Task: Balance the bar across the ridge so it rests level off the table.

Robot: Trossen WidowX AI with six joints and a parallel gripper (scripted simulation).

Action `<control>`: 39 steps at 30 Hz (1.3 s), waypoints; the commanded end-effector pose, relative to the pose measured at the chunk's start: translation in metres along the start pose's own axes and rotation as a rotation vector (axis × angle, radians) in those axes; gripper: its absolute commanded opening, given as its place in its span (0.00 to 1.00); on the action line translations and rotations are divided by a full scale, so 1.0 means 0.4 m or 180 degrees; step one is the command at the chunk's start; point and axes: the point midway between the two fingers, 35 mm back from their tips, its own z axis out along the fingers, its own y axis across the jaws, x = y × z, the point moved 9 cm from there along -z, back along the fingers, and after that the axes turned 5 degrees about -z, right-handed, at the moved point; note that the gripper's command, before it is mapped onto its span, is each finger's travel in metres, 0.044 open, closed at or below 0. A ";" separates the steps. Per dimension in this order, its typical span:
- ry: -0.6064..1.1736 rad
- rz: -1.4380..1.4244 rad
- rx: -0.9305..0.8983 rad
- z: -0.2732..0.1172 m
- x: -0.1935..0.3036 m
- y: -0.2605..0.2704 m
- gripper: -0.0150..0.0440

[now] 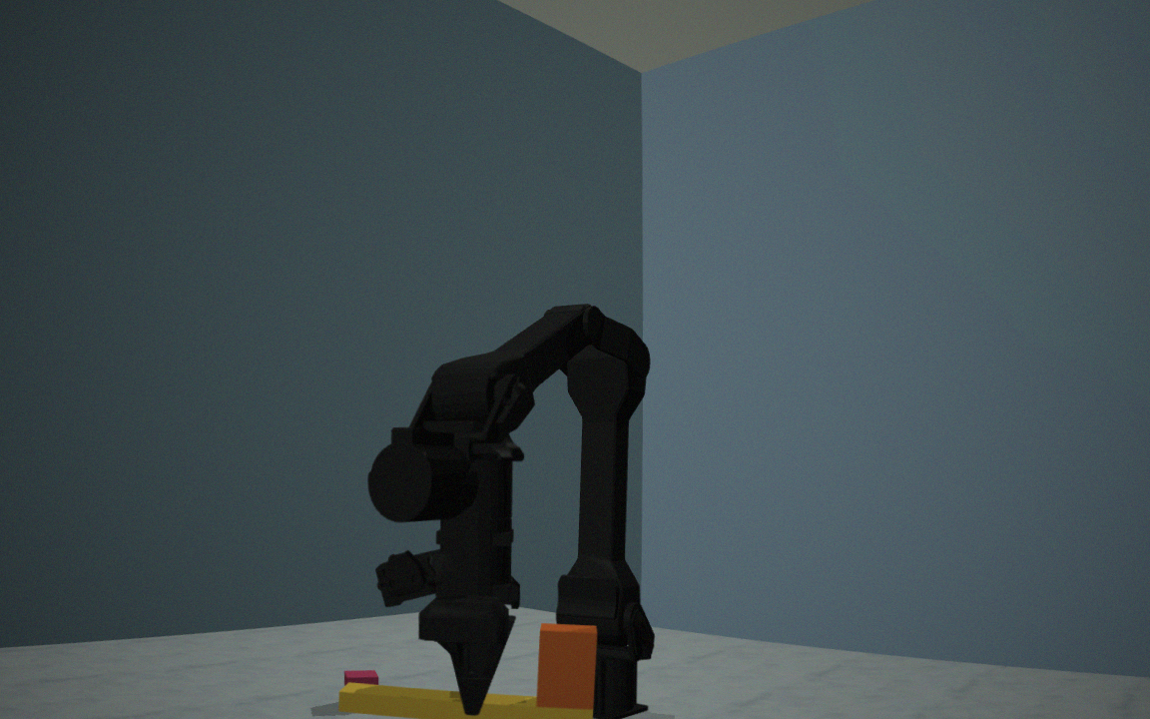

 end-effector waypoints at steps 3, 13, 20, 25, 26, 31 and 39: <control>0.0010 -0.0017 -0.0011 0.002 0.001 0.001 0.25; 0.0010 -0.0017 -0.0011 0.004 0.001 0.001 0.25; 0.0010 -0.0017 -0.0011 0.006 0.001 0.001 0.25; 0.0010 -0.0017 -0.0011 0.007 0.001 0.001 0.25; 0.0010 -0.0017 -0.0011 0.007 0.001 0.001 0.25; 0.0010 -0.0017 -0.0011 0.008 0.001 0.001 0.25; 0.0010 -0.0017 -0.0011 0.010 0.001 0.001 0.25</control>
